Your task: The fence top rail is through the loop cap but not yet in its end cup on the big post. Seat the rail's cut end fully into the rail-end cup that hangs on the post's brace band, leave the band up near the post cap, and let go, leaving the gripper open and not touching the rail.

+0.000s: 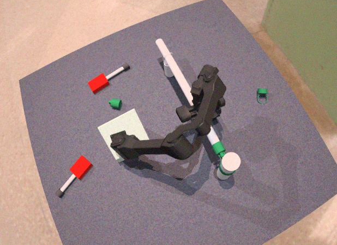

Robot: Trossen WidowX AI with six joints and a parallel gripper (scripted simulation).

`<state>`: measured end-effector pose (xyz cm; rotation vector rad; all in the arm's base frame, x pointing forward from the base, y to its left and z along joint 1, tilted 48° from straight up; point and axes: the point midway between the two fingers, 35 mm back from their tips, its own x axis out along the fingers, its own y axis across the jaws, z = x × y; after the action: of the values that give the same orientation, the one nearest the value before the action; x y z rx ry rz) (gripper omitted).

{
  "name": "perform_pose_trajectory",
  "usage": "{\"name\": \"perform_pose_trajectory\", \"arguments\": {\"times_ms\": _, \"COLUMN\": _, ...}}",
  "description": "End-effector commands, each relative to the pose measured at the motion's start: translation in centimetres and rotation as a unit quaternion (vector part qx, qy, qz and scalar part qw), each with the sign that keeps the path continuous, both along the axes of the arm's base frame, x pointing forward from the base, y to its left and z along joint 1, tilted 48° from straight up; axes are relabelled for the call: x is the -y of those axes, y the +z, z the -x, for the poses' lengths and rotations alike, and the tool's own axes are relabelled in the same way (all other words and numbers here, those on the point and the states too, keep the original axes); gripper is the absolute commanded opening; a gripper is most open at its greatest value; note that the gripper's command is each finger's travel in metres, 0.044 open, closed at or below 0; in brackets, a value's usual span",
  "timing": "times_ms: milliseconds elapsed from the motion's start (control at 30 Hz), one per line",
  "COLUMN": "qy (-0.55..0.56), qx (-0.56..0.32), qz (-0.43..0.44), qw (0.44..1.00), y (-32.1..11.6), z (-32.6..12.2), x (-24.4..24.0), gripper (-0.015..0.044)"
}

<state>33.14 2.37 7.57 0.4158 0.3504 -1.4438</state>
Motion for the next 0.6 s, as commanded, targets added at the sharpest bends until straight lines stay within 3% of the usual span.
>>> {"name": "perform_pose_trajectory", "arguments": {"times_ms": 0, "qy": 0.0, "qx": 0.0, "qz": 0.0, "qw": 1.0, "y": 0.1, "z": 0.0, "x": 0.1, "gripper": 0.0}}
{"name": "perform_pose_trajectory", "arguments": {"times_ms": 567, "qy": 0.0, "qx": 0.0, "qz": 0.0, "qw": 1.0, "y": 1.3, "z": -0.2, "x": 0.8, "gripper": 0.0}}
